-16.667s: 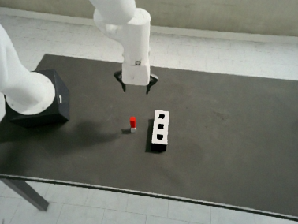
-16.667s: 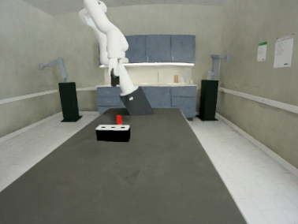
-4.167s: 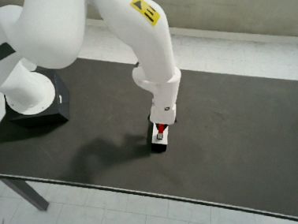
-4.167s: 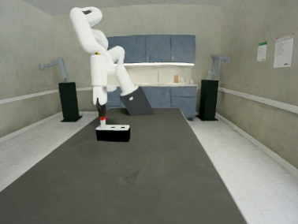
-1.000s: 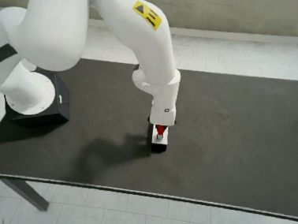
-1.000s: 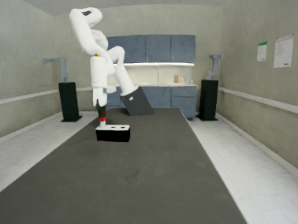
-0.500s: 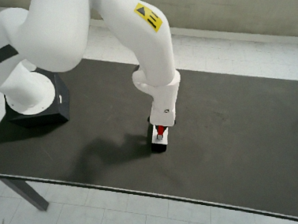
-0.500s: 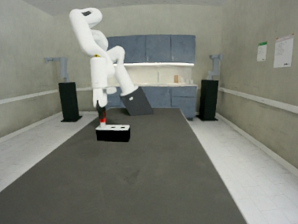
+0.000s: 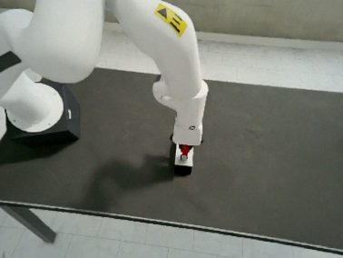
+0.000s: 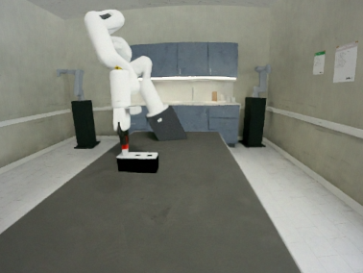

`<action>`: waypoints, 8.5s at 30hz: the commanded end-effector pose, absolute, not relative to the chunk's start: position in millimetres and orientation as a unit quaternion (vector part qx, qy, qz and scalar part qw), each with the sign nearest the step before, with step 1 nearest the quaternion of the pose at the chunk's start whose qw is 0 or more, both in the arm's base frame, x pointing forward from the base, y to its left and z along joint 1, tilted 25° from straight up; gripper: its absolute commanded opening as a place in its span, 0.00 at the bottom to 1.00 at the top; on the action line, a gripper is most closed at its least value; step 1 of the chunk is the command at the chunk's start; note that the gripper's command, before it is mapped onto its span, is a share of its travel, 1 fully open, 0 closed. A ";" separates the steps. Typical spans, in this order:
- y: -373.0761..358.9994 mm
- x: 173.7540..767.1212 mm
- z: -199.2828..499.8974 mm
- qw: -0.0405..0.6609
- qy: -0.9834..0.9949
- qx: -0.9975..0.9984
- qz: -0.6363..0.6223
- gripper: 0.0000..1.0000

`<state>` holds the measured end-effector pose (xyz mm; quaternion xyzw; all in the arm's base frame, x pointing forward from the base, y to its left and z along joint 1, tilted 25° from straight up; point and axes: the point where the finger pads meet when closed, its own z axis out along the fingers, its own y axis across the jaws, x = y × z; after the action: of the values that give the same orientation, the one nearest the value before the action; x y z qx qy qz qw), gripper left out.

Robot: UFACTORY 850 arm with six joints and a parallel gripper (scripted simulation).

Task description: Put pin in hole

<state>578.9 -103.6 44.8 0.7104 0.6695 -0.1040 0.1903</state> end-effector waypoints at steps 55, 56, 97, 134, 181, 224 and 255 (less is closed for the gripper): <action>-106.7 580.4 38.3 0.191 0.669 0.710 -0.103 0.00; -106.7 580.4 38.4 0.191 0.669 0.710 -0.103 0.00; -108.5 580.7 34.9 0.191 0.669 0.710 -0.103 0.00; -110.4 580.6 31.4 0.191 0.669 0.710 -0.103 0.00; -114.1 581.0 23.9 0.190 0.670 0.710 -0.103 0.00; -112.6 581.7 24.5 0.190 0.670 0.710 -0.103 0.00; -112.9 580.7 23.8 0.190 0.670 0.711 -0.104 1.00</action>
<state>579.9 -113.1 23.1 0.7106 0.6695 -0.1049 0.1891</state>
